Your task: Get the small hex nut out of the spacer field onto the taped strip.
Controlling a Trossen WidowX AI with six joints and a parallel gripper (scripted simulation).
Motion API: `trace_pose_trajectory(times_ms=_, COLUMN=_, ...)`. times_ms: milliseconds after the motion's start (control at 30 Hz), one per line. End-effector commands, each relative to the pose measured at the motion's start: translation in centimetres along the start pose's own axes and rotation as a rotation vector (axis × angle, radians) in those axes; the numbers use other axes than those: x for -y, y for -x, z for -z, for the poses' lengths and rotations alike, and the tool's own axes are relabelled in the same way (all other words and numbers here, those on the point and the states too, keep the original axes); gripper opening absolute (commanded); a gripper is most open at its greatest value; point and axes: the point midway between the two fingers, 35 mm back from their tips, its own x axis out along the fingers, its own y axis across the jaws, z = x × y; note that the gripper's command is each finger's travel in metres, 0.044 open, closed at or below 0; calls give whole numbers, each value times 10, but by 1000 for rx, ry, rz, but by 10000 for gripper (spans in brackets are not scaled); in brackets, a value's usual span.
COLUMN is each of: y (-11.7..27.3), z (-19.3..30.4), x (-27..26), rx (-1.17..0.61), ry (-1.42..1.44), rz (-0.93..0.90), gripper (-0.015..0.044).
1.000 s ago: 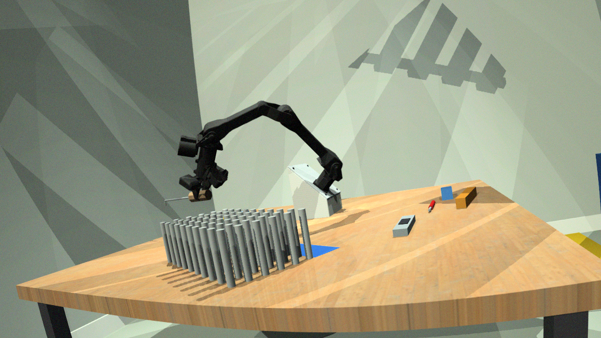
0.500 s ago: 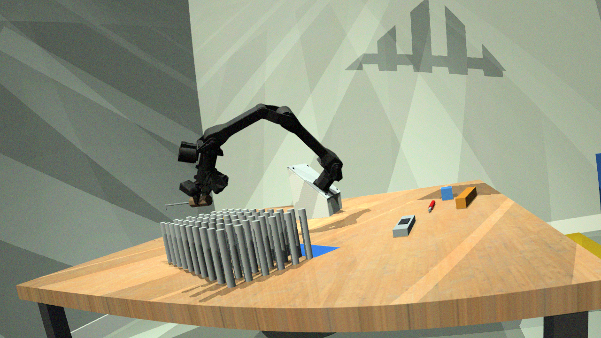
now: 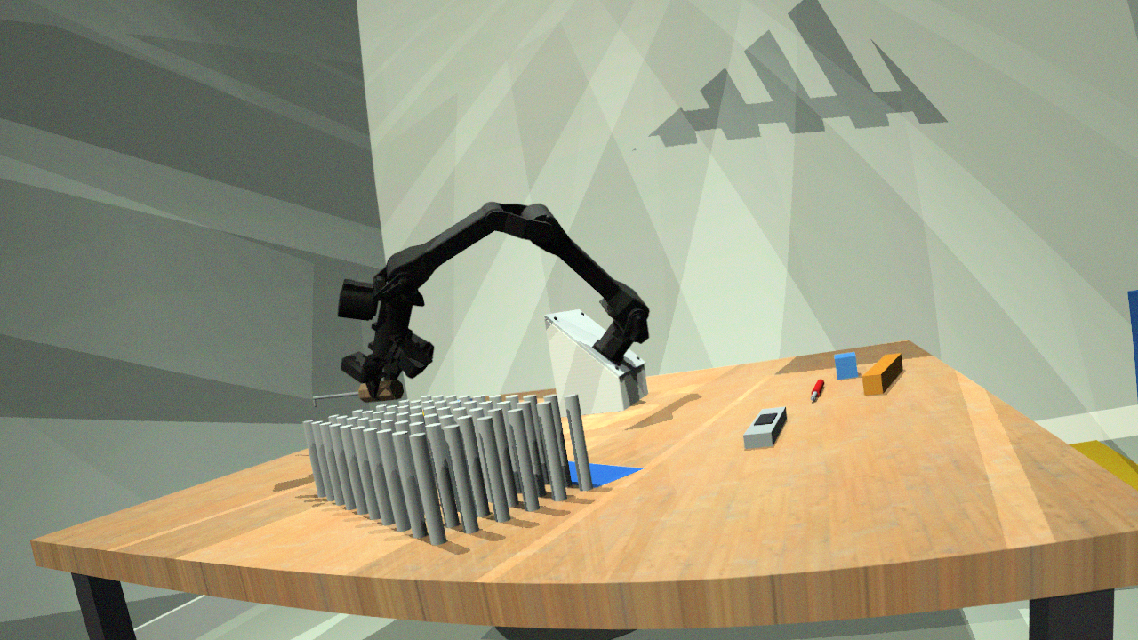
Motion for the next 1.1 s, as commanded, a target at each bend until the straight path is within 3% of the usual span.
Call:
trace_pose_trajectory(times_ms=0, y=-3, z=-2, x=2, rx=-3, ry=-5, rz=3, gripper=0)
trace_pose_trajectory(times_ms=1067, y=-37, z=-26, x=6, rx=0, ry=-4, rz=3, gripper=0)
